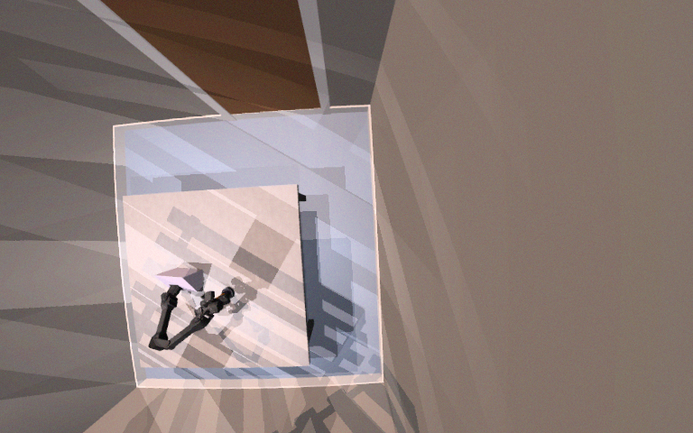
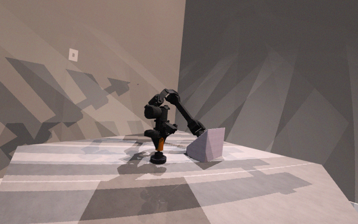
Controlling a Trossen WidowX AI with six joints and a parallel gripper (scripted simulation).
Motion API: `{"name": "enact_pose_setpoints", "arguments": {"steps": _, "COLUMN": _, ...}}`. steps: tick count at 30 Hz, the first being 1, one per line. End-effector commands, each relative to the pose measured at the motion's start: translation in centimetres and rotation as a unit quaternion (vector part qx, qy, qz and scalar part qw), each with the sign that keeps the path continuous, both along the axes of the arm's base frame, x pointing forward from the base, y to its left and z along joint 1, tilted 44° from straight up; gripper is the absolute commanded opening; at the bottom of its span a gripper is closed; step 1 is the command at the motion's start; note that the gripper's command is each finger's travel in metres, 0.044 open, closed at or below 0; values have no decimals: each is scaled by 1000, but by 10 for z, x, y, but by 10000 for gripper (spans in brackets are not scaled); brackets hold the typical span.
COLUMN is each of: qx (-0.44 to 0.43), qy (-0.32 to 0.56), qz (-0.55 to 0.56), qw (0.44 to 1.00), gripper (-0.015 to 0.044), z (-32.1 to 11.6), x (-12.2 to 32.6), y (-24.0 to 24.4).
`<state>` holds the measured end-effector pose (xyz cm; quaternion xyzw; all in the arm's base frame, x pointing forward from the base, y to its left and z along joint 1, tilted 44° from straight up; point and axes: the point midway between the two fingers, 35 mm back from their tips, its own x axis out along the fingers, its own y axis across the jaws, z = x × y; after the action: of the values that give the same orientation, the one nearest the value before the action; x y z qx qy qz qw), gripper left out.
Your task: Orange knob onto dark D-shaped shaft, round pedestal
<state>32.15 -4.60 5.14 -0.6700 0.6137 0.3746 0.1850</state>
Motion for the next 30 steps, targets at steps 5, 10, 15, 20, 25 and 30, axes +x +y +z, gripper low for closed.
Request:
{"name": "enact_pose_setpoints", "arguments": {"steps": 5, "qx": 0, "qy": 2, "qz": 3, "qw": 1000, "gripper": 0, "z": 0, "x": 0, "y": -1}}
{"name": "enact_pose_setpoints", "arguments": {"steps": 10, "qx": 0, "qy": 2, "qz": 3, "qw": 1000, "gripper": 0, "z": 2, "x": 0, "y": 1}}
{"name": "enact_pose_setpoints", "arguments": {"steps": 15, "qx": 0, "qy": 10, "qz": 12, "qw": 1000, "gripper": 0, "z": 3, "x": 1, "y": 2}}
{"name": "enact_pose_setpoints", "arguments": {"steps": 20, "qx": 3, "qy": 70, "qz": 75, "qw": 995, "gripper": 0, "z": 2, "x": 1, "y": 1}}
{"name": "enact_pose_setpoints", "arguments": {"steps": 25, "qx": 3, "qy": 73, "qz": 79, "qw": 994, "gripper": 0, "z": 1, "x": 0, "y": 0}}
{"name": "enact_pose_setpoints", "arguments": {"steps": 30, "qx": 3, "qy": 73, "qz": 79, "qw": 994, "gripper": 0, "z": 0, "x": 1, "y": -1}}
